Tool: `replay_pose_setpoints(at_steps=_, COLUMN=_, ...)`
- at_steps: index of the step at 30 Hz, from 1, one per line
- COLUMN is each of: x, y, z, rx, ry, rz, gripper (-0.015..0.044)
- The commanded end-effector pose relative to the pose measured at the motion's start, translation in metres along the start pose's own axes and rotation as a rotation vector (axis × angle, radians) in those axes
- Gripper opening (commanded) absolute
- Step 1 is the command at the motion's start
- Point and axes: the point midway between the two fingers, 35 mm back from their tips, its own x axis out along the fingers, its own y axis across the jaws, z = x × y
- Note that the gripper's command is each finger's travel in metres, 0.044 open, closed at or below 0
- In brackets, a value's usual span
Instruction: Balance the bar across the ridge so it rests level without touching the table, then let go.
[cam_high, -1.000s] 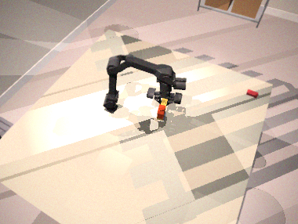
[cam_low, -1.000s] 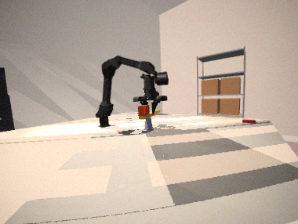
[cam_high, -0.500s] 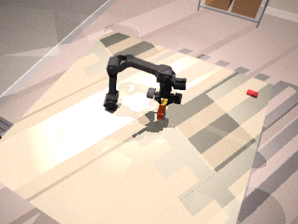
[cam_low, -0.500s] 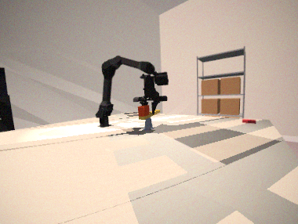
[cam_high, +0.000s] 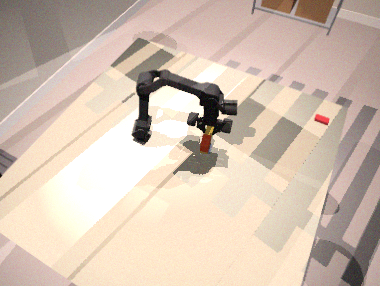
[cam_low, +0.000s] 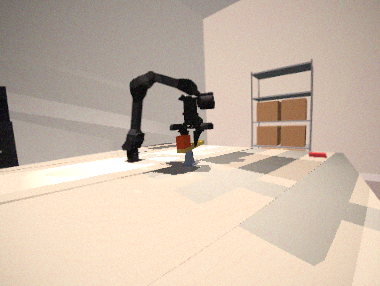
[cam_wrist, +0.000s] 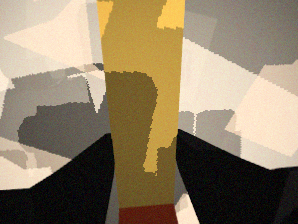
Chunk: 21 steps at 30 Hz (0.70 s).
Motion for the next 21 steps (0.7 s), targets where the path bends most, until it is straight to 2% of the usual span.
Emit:
replay_pose_setpoints(at_steps=1, x=0.0004, y=-0.0003, z=-0.0002, rx=-0.006, ry=0.001, rz=-0.002, gripper=0.0000)
replay_pose_setpoints(at_steps=21, x=0.0021, y=0.0001, z=-0.0002, rx=-0.006, ry=0.001, rz=-0.002, gripper=0.0000)
